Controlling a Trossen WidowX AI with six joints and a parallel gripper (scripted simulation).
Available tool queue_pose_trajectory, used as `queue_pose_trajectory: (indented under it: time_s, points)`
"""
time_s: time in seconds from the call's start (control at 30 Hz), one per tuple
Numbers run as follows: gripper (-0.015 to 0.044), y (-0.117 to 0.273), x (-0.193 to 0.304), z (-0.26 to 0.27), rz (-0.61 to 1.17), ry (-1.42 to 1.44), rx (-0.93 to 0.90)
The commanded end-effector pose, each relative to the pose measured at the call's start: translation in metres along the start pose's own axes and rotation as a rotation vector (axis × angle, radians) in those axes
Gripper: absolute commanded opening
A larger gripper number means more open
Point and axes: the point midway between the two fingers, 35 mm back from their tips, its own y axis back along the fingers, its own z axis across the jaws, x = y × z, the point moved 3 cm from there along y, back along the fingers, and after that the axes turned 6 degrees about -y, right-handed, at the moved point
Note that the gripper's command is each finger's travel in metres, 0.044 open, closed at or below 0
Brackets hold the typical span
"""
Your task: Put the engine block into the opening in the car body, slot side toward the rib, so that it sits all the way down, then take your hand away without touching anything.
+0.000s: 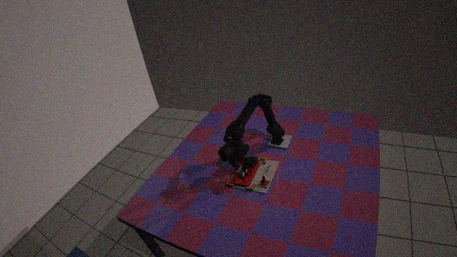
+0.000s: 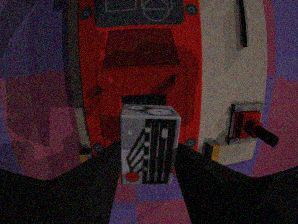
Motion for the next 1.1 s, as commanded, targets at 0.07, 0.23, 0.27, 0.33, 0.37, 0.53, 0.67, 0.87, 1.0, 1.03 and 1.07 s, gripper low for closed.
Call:
queue_pose_trajectory:
  time_s: [0.07, 0.23, 0.27, 0.33, 0.37, 0.53, 0.67, 0.87, 1.0, 1.03, 1.07]
  points:
    - [0.0159, -0.0026, 0.0002, -0.0001, -0.002, 0.092, 0.004]
    - [0.0159, -0.0037, 0.0003, -0.0001, -0.002, 0.177, 0.004]
    - [0.0159, -0.0039, 0.0003, -0.0001, -0.002, 0.173, 0.004]
    - [0.0159, -0.0042, 0.0003, -0.0001, -0.002, 0.152, 0.004]
    - [0.0159, -0.0044, 0.0003, -0.0001, -0.002, 0.136, 0.004]
    - [0.0159, -0.0056, 0.0003, 0.0001, -0.003, 0.068, 0.004]
    - [0.0159, -0.0064, 0.0003, 0.0001, -0.003, 0.065, 0.004]
    - [0.0159, -0.0077, 0.0003, 0.0001, -0.002, 0.094, 0.004]
    - [0.0159, -0.0086, 0.0003, 0.0001, -0.002, 0.106, 0.004]
    - [0.0159, -0.0088, 0.0003, 0.0001, -0.002, 0.107, 0.004]
    - [0.0159, -0.009, 0.0003, 0.0002, -0.002, 0.107, 0.004]
